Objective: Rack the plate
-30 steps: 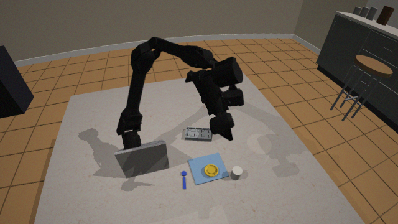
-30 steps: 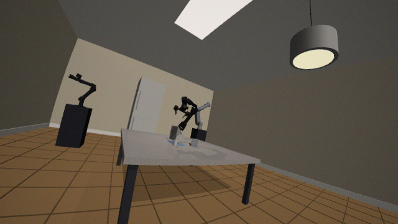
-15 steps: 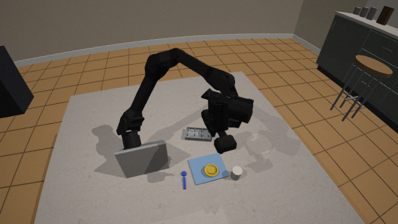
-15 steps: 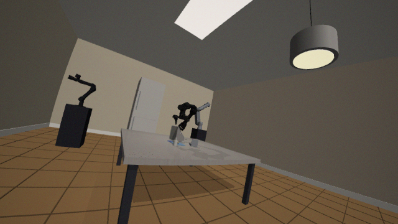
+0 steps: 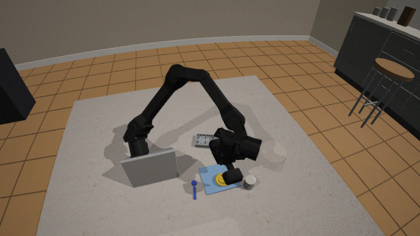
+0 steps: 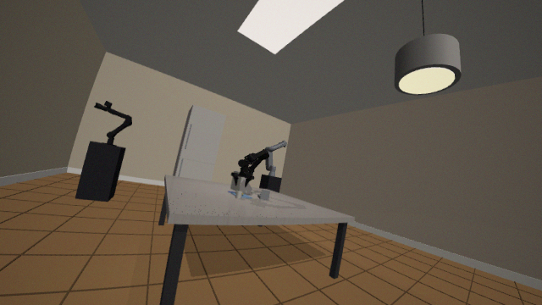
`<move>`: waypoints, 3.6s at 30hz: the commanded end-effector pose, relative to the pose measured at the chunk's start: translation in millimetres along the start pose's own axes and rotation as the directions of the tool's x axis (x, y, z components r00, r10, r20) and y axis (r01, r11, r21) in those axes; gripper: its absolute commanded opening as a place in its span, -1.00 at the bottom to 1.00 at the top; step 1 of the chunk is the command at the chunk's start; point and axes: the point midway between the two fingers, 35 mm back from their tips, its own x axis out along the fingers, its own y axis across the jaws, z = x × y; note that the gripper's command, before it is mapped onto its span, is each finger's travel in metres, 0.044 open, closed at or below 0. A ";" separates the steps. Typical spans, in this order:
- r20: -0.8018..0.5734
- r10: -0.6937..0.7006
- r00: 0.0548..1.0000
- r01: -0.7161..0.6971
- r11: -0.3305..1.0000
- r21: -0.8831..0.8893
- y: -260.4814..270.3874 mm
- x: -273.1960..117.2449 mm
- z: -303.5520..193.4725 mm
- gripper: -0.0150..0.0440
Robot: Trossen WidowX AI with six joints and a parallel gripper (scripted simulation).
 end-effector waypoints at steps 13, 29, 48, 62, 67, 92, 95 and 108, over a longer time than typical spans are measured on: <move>0.014 0.001 1.000 -0.001 1.000 0.009 -2.1 21.7 3.1 0.86; 0.014 0.002 1.000 -0.002 1.000 0.009 -2.0 47.9 4.6 0.86; 0.014 0.005 1.000 -0.005 1.000 0.009 -1.1 69.5 5.1 0.68; 0.014 0.005 1.000 -0.005 1.000 0.009 -1.1 69.5 5.1 0.46; 0.015 0.002 1.000 -0.002 1.000 0.010 -2.5 60.9 7.4 0.08; 0.014 -0.008 1.000 0.008 1.000 0.012 -12.1 -72.0 16.8 -0.49; 0.014 -0.007 1.000 0.006 1.000 0.011 -12.1 -84.5 16.3 -0.49; 0.013 -0.005 1.000 0.003 0.986 0.165 12.0 -109.5 17.3 -0.49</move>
